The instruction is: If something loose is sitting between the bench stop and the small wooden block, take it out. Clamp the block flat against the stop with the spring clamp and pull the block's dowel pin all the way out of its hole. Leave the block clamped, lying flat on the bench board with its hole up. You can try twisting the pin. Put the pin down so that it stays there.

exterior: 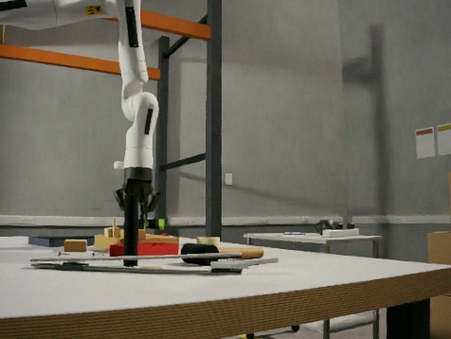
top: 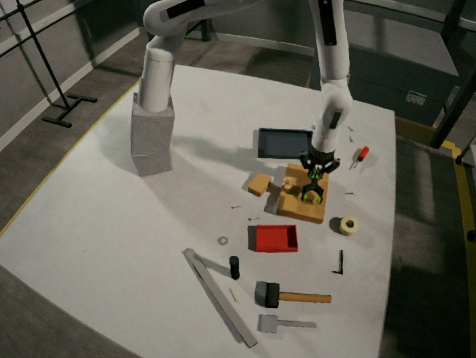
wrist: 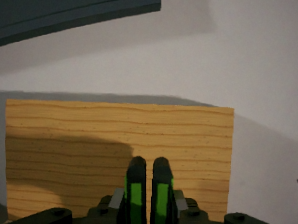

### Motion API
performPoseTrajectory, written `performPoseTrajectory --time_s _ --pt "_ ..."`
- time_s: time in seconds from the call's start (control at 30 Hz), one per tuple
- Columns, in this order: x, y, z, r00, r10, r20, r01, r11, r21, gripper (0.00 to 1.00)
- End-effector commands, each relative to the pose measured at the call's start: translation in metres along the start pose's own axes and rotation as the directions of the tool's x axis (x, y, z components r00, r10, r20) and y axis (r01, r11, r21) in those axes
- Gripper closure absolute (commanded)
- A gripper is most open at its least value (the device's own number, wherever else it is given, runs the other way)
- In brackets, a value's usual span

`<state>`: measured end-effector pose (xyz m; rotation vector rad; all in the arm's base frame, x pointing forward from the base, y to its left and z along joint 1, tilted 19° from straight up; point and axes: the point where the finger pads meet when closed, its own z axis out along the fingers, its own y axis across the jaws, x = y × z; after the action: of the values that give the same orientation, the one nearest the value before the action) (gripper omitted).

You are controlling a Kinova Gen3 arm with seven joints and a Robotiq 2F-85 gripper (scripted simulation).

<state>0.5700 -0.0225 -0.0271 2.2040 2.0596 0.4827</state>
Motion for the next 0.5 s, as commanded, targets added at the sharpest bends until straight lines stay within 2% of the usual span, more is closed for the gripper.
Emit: performPoseTrajectory --time_s 0.0,0.47 --pt "0.000 0.001 -0.007 1.000 0.000 0.000 0.000 1.000 -0.002 0.68" --pt "0.000 0.001 -0.029 1.000 0.000 0.000 0.000 1.000 -0.002 0.68"
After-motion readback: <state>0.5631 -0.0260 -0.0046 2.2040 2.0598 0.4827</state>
